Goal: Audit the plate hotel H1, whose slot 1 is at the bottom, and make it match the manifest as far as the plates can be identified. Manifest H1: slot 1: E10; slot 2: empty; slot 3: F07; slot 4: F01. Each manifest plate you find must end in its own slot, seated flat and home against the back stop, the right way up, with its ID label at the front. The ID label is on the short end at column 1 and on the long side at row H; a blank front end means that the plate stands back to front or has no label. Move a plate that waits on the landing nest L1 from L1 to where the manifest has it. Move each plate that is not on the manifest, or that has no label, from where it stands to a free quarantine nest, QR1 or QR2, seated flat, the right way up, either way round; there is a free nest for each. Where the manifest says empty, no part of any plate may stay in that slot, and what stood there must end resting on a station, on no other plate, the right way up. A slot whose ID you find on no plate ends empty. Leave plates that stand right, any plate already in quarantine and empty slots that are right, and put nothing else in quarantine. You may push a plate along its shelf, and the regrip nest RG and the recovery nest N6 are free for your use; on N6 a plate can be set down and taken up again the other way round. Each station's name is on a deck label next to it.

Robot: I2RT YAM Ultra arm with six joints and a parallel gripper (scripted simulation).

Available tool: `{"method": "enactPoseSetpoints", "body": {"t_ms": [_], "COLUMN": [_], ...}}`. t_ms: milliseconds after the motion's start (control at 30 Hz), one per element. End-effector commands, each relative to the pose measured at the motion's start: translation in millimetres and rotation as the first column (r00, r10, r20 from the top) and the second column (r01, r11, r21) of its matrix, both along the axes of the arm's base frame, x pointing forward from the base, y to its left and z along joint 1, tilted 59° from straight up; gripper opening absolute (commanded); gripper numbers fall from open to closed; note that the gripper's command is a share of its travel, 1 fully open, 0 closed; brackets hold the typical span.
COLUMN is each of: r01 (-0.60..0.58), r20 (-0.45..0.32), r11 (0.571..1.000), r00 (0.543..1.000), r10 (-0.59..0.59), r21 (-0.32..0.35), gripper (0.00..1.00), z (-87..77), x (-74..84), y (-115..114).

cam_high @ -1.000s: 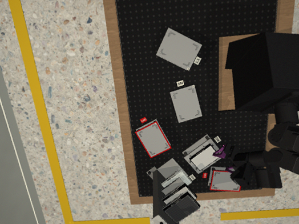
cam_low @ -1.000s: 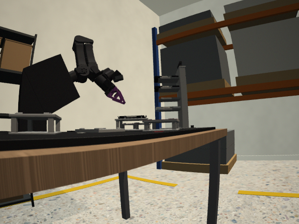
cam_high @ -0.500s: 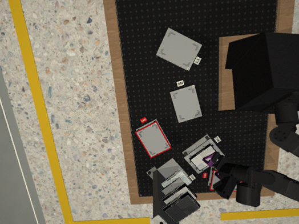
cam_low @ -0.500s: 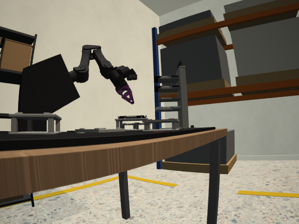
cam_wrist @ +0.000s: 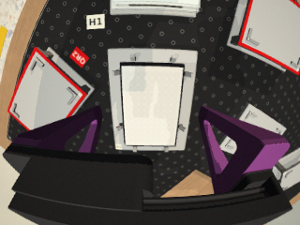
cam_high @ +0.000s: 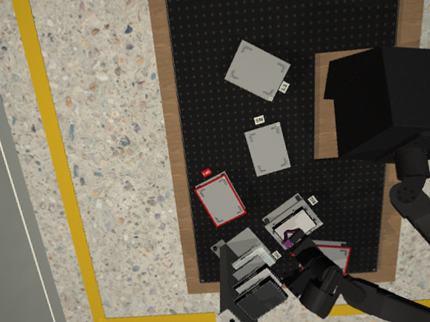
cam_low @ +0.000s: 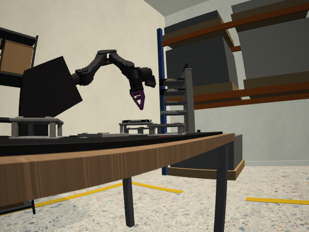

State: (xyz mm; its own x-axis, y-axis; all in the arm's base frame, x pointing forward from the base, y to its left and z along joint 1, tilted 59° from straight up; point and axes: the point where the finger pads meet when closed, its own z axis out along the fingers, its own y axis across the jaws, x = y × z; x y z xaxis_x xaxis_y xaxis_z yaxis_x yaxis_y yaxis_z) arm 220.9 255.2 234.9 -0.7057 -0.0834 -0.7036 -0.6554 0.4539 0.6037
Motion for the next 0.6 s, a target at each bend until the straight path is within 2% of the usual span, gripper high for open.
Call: {"method": "enactPoseSetpoints", "body": {"t_ms": [0, 67, 167, 567], "r01": [-0.095, -0.095, -0.138, -0.138], "r20": [-0.088, -0.088, -0.121, -0.121], "r11": [0.992, 0.992, 0.983, 0.983], "r00": [0.992, 0.992, 0.985, 0.985], "r10": [0.087, 0.087, 0.123, 0.123], "r21": [-0.084, -0.084, -0.123, -0.122], "gripper": [1.00, 1.00, 1.00, 1.00], "z": [-13.1, -13.1, -13.1, -17.1], "x": [-14.4, -14.4, -14.4, -13.6], "y": [-5.8, -5.8, -5.8, 0.9]}}
